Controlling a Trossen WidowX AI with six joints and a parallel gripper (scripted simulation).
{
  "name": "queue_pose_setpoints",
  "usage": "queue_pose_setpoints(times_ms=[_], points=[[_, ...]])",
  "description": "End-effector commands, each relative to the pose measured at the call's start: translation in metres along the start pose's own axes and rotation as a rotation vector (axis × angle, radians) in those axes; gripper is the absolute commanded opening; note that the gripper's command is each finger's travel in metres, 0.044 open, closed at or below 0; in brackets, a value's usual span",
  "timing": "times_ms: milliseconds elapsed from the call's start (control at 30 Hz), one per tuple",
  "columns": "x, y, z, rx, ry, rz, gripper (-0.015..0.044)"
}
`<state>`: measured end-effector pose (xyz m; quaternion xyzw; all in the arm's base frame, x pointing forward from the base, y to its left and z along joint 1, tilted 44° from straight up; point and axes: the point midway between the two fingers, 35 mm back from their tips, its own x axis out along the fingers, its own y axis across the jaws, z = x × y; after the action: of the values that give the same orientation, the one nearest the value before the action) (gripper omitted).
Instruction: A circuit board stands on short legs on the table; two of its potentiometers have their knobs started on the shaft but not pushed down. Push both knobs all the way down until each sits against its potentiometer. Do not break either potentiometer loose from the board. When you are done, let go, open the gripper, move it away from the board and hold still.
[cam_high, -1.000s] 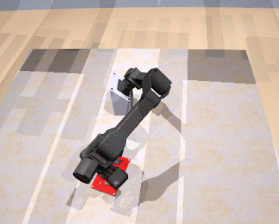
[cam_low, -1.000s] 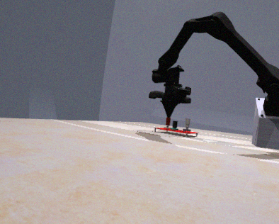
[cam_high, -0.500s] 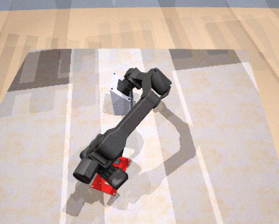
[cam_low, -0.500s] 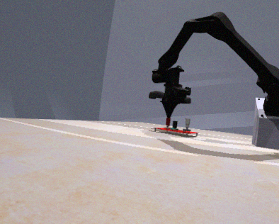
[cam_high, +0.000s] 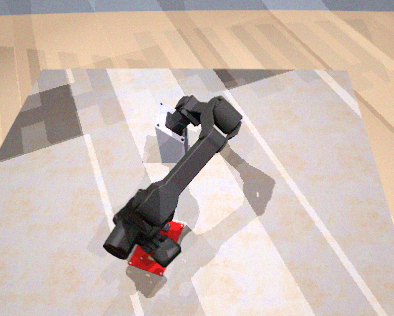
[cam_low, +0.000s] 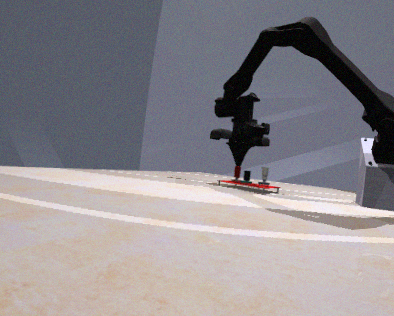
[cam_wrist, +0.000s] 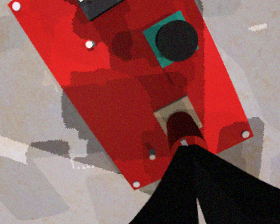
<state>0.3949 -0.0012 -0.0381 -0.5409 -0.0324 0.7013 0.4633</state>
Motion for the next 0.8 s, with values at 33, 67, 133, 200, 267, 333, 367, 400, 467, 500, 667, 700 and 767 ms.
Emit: queue_pose_setpoints(times_ms=[33,67,133,200,267,333,367,400,467,500,667,700,767], points=[[0.005,-0.002,0.000,-0.006,-0.005,-0.001,0.0000],[0.005,-0.002,0.000,-0.006,-0.005,-0.001,0.0000],[0.005,-0.002,0.000,-0.006,-0.005,-0.001,0.0000],[0.006,-0.002,0.000,-0.006,-0.005,-0.001,0.0000],[0.006,-0.002,0.000,-0.006,-0.005,-0.001,0.0000],[0.006,-0.002,0.000,-0.006,-0.005,-0.001,0.0000],[0.006,-0.002,0.000,-0.006,-0.005,-0.001,0.0000],[0.006,-0.002,0.000,-0.006,-0.005,-0.001,0.0000],[0.005,-0.002,0.000,-0.006,-0.005,-0.001,0.0000],[0.005,-0.002,0.000,-0.006,-0.005,0.000,0.0000],[-0.002,-0.002,0.000,-0.006,-0.005,0.000,0.0000],[-0.004,-0.002,0.000,-0.006,-0.005,0.000,0.0000],[-0.007,-0.002,0.000,-0.006,-0.004,0.000,0.0000]])
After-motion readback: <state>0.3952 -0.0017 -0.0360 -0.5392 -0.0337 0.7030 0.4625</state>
